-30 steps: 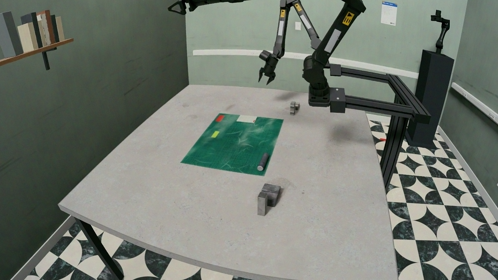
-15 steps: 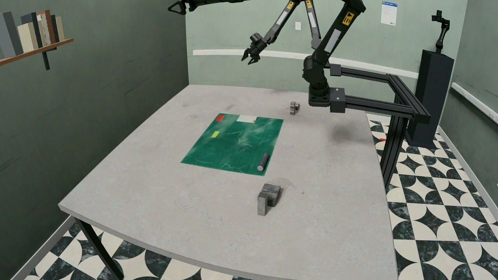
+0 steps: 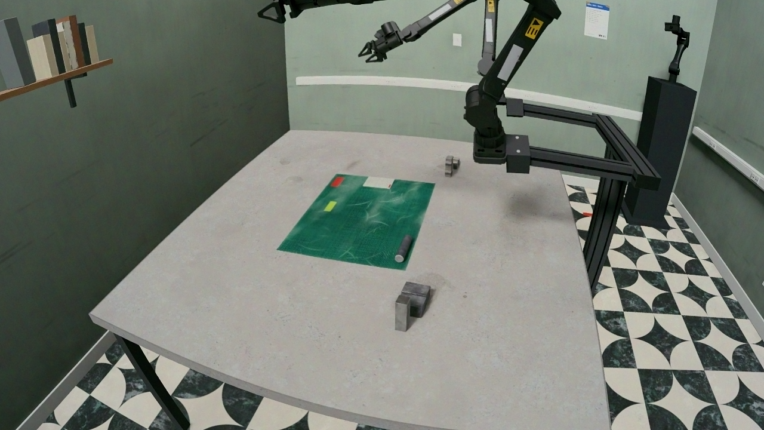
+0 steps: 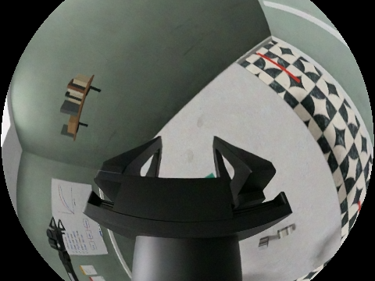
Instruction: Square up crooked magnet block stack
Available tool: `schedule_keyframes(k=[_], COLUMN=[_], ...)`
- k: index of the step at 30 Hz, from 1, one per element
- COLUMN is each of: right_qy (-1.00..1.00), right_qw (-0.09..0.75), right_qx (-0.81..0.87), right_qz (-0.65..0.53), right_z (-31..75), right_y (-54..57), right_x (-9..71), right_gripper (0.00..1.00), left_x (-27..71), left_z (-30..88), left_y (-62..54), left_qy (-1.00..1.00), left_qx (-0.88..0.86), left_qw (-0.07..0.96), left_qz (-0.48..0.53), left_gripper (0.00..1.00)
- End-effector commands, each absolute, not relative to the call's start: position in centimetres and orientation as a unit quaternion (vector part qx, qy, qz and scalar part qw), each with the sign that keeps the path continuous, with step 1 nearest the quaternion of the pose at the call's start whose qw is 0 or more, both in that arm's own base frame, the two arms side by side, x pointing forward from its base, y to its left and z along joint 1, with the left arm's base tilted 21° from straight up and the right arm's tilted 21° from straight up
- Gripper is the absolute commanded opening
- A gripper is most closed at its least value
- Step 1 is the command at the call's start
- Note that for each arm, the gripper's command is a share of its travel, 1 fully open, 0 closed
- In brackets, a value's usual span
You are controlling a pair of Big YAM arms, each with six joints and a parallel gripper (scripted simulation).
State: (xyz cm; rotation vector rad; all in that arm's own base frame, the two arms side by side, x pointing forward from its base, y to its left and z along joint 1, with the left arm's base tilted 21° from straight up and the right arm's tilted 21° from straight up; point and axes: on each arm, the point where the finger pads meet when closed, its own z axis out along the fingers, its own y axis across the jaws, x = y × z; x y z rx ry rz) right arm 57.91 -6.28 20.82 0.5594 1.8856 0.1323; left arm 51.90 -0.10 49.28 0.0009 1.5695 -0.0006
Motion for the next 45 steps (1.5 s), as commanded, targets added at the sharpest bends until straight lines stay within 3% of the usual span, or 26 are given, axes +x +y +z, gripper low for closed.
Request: schedule_keyframes(k=[1,13,19,23,29,34,38,45], right_qy=[0.809,0.748,0.746,0.702,0.696,0.727,0.676,0.710], right_qw=[0.554,0.660,0.665,0.712,0.718,0.687,0.736,0.705], right_qx=[0.192,0.073,0.039,0.004,-0.017,-0.002,0.001,-0.004], right_qz=[0.044,0.026,0.014,0.002,-0.002,-0.001,0.010,-0.003], right_z=[22.3,40.5,42.1,50.4,52.3,47.0,53.7,48.9], right_y=[-4.9,-1.7,-0.8,0.2,0.9,0.0,0.6,0.1], right_x=[58.8,57.5,55.9,53.5,52.7,53.3,51.2,52.4], right_gripper=[0.60,0.60,0.60,0.60,0.60,0.60,0.60,0.60], left_x=[52.2,52.3,52.2,52.3,52.3,52.4,52.4,52.4], left_z=[49.3,49.1,49.4,49.2,49.1,49.0,49.1,49.3], left_y=[0.5,0.6,0.6,0.6,0.7,0.7,0.7,0.7], left_qy=[0.709,0.711,0.709,0.710,0.711,0.711,0.711,0.707], left_qx=[-0.005,-0.006,-0.007,-0.007,-0.007,-0.006,-0.007,-0.007], left_qw=[0.705,0.703,0.705,0.704,0.703,0.703,0.704,0.707], left_qz=[0.000,0.000,0.000,0.000,0.000,0.000,0.000,0.001], left_gripper=[1.00,1.00,1.00,1.00,1.00,1.00,1.00,1.00])
